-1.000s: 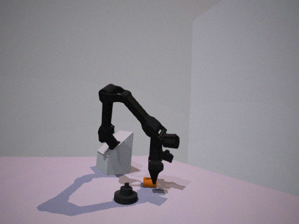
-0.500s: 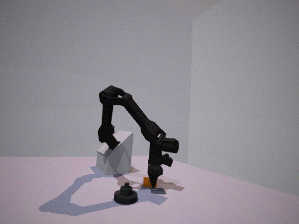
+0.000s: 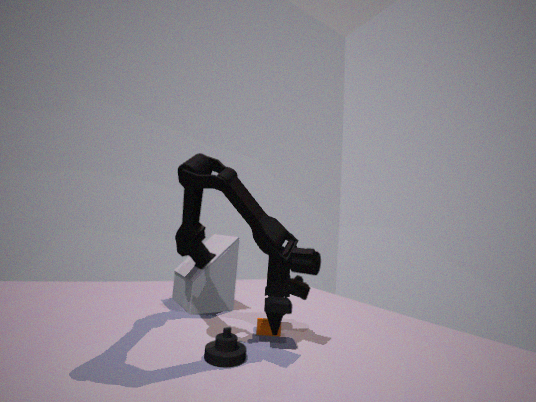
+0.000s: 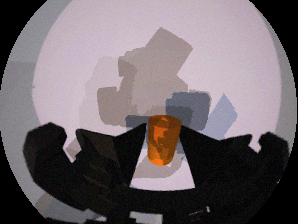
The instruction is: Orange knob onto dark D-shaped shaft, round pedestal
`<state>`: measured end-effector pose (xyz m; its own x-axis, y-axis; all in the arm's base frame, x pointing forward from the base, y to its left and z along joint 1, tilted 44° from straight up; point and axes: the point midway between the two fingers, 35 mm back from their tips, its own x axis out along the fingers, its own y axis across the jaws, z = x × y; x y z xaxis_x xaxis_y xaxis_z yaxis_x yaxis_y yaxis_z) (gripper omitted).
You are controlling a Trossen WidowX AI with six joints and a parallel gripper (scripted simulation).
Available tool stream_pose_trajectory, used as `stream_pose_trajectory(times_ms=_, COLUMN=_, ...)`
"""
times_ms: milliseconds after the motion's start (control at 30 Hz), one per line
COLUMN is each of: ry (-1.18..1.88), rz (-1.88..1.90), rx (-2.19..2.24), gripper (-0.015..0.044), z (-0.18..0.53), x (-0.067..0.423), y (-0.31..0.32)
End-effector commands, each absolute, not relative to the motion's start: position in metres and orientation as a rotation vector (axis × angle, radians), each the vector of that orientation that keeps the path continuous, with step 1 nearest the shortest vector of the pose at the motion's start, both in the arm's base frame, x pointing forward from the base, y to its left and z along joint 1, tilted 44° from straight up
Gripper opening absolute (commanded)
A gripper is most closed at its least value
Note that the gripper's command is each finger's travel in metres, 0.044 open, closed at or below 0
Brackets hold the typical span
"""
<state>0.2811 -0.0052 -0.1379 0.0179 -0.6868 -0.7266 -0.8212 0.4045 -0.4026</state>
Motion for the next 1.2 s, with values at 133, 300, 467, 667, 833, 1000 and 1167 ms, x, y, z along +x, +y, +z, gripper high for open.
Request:
stream_pose_trajectory(times_ms=133, ry=1.711, rz=0.176, rx=-1.335, gripper=0.0180, z=-0.138, x=0.281, y=-0.006)
stream_pose_trajectory(times_ms=300, ry=1.695, rz=0.188, rx=-1.326, gripper=0.0179, z=-0.137, x=0.281, y=-0.006)
stream_pose_trajectory(times_ms=467, ry=1.625, rz=0.243, rx=-1.298, gripper=0.0179, z=-0.132, x=0.278, y=-0.006)
stream_pose_trajectory(times_ms=667, ry=1.536, rz=0.308, rx=-1.264, gripper=0.0179, z=-0.126, x=0.275, y=-0.006)
stream_pose_trajectory(times_ms=833, ry=1.464, rz=0.358, rx=-1.236, gripper=0.0179, z=-0.122, x=0.272, y=-0.007)
stream_pose_trajectory(times_ms=1000, ry=1.394, rz=0.405, rx=-1.208, gripper=0.0179, z=-0.117, x=0.269, y=-0.009)
stream_pose_trajectory(times_ms=1167, ry=1.325, rz=0.451, rx=-1.180, gripper=0.0179, z=-0.113, x=0.266, y=-0.011)
